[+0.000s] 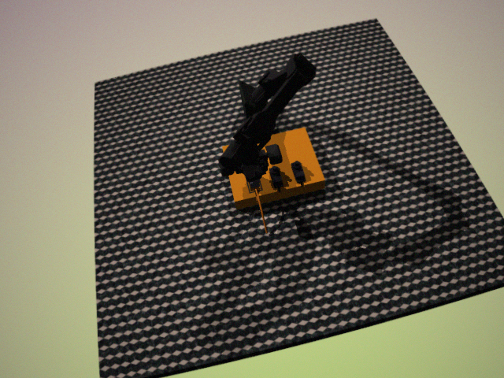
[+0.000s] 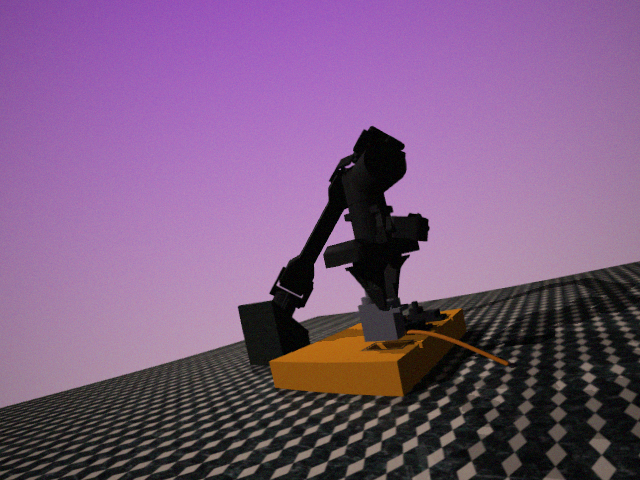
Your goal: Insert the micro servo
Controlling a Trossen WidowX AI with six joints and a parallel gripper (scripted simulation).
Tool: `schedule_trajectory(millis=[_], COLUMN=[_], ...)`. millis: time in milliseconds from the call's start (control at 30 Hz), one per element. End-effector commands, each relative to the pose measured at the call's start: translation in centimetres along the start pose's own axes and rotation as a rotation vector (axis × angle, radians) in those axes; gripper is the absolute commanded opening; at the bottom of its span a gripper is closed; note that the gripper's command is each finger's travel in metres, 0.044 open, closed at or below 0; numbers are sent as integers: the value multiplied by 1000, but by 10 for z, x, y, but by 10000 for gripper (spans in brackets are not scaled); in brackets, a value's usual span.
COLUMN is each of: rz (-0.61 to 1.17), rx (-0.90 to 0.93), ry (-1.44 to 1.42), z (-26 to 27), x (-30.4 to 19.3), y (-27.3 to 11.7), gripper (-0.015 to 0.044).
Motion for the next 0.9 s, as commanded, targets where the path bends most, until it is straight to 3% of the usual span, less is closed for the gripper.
schedule_trajectory(millis=[0,867], rz=[-11,-11], rx=[-2,-1], ry=[6,6], z=[-1,-2], x=[0,1], y=[2,9], gripper=[0,0])
Point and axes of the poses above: the point midway between the two fingers, 35 mm back from their tips, its own y axis out along the fingers, its own z axis across the jaws, x = y × z, the point moved 5 cm from there along -y, back along the fingers, and after that the axes turned 12 degrees about -y, right-handed, at the moved point
